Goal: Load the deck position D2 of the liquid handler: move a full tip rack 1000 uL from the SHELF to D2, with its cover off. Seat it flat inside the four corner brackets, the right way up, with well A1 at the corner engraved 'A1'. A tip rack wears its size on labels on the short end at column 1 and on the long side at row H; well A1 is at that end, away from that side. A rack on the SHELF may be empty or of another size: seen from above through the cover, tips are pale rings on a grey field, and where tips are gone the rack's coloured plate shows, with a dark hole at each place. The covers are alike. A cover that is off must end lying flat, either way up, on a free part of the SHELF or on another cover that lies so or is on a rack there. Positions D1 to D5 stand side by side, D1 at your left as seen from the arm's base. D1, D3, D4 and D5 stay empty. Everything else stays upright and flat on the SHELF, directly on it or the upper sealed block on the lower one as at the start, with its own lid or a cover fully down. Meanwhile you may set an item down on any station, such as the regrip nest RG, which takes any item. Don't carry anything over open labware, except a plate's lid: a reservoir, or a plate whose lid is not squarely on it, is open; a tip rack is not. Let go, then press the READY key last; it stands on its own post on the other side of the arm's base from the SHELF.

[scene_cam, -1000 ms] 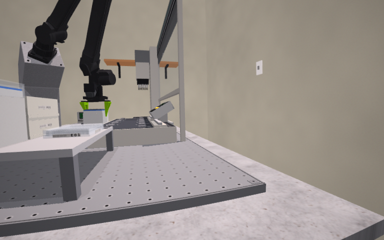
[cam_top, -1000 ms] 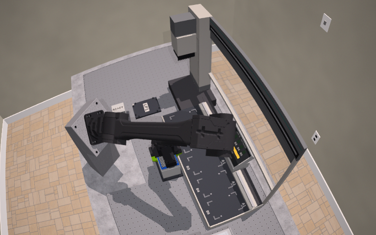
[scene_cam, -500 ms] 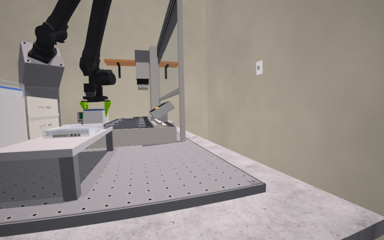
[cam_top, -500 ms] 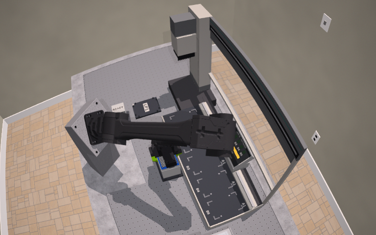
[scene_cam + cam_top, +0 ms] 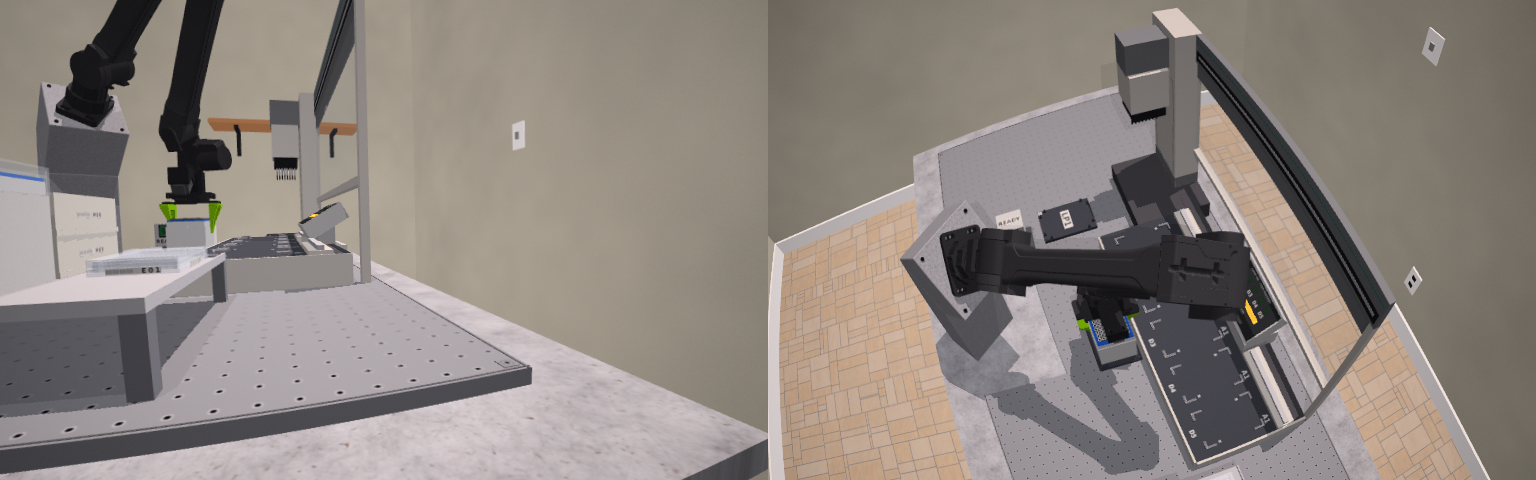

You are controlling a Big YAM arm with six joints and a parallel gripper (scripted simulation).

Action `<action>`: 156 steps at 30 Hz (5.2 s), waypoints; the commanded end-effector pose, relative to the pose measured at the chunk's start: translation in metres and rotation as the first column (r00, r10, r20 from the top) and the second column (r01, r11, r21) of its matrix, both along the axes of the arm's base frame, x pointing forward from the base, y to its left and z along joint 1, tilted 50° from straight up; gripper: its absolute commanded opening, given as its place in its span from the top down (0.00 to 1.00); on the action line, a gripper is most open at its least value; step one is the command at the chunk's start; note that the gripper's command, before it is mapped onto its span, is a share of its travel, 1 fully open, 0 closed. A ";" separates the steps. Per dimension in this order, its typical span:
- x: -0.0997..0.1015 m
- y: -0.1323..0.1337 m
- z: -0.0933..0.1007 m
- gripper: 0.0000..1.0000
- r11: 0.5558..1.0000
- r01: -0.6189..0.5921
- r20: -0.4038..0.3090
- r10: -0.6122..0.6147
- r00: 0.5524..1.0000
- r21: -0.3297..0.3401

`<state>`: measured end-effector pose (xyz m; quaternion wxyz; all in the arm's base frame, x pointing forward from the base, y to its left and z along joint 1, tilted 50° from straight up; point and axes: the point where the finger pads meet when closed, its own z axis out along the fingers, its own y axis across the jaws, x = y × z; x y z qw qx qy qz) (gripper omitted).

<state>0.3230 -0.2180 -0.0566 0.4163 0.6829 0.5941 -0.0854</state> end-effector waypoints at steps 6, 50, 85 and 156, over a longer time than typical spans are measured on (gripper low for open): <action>0.002 -0.006 -0.002 1.00 1.000 0.004 -0.001 -0.004 1.000 -0.006; 0.007 -0.011 -0.004 1.00 1.000 0.000 0.006 0.000 1.000 -0.008; 0.007 -0.012 -0.002 0.00 1.000 0.002 0.010 -0.002 1.000 -0.009; -0.003 0.004 -0.003 0.00 1.000 -0.011 -0.007 0.011 1.000 0.005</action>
